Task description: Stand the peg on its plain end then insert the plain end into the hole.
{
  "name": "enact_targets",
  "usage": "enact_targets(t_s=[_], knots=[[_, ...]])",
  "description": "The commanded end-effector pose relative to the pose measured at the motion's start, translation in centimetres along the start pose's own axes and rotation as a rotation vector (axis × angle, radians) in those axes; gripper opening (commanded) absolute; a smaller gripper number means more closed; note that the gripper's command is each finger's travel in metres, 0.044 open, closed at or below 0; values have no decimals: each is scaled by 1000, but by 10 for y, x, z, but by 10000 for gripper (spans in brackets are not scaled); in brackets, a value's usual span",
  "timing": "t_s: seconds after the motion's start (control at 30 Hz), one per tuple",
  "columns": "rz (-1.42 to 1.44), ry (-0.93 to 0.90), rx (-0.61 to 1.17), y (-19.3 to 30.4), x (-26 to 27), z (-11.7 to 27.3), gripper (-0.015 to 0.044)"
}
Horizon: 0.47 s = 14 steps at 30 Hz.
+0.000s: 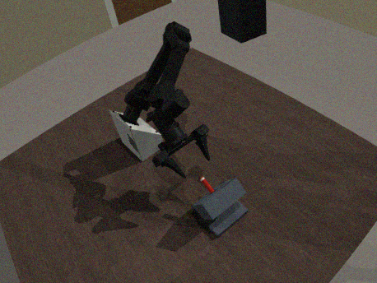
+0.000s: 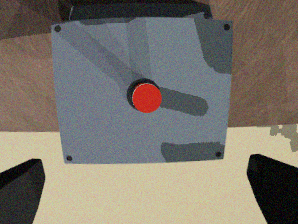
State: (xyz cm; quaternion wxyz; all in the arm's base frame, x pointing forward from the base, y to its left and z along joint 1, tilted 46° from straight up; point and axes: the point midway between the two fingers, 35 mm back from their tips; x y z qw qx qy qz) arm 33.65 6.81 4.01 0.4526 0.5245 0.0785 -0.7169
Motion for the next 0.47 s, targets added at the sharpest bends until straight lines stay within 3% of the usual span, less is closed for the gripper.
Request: enact_targets(t_s=[0.0, 0.43], knots=[[2, 1, 0, -1, 0, 5, 440], [1, 2, 3, 0, 0, 18, 440]])
Point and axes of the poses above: the point midway between the two fingers, 35 mm back from their tips, its own z axis back along the fingers, its own x axis across the jaws, y = z × x, and after that the axes turned 13 degrees about -z, right-handed
